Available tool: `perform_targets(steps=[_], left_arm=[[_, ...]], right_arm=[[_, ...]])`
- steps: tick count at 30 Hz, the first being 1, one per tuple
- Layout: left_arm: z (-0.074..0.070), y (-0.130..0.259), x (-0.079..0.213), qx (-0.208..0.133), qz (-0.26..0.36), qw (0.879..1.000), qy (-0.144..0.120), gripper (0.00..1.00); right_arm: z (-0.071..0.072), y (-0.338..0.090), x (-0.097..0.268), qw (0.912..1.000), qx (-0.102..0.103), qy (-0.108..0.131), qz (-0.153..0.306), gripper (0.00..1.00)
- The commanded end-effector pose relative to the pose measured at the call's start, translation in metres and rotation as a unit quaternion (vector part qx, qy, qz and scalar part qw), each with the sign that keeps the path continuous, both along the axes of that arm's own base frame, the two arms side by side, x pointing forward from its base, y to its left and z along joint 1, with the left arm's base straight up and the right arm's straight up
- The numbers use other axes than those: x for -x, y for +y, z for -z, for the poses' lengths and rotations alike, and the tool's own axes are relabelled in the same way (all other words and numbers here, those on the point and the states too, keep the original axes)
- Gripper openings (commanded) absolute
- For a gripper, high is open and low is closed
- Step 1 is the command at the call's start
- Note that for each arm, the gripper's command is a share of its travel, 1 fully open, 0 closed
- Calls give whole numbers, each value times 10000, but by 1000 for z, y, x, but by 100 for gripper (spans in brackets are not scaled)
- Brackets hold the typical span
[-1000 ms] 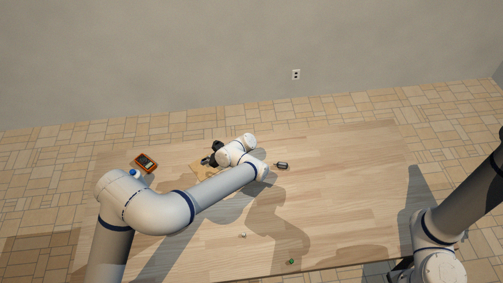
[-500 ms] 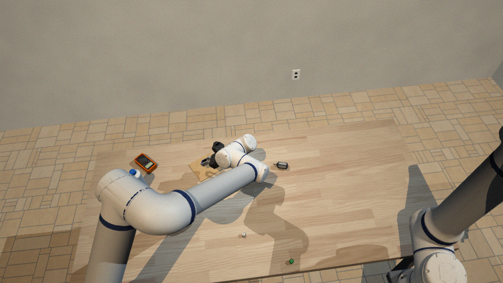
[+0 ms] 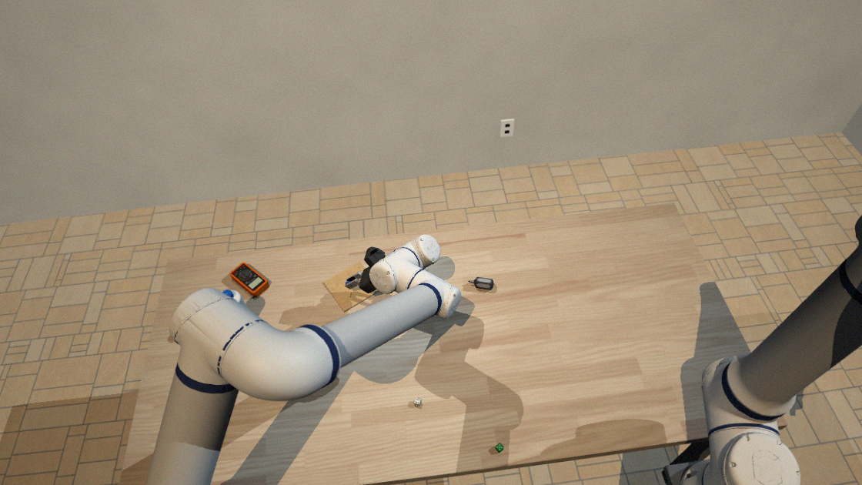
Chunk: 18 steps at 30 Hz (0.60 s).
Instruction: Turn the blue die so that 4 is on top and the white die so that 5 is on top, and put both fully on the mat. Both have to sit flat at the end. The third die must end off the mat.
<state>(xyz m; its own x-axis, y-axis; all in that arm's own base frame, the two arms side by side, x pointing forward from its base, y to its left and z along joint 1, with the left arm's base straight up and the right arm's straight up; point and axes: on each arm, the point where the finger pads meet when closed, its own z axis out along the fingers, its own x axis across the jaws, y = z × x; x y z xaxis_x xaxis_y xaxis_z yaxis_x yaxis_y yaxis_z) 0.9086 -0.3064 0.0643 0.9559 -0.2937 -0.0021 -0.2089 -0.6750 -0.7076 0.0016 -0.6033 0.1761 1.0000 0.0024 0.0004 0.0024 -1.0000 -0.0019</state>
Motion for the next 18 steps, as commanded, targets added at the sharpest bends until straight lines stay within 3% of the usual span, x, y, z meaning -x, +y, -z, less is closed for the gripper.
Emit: perform_targets(steps=[1,18], left_arm=[[5,0,-1,7,0,10000,-9,34],[26,0,-1,7,0,10000,-9,34]], right_arm=[[-1,-1,0,10000,9,2,0,100],[-1,-1,0,10000,9,2,0,100]])
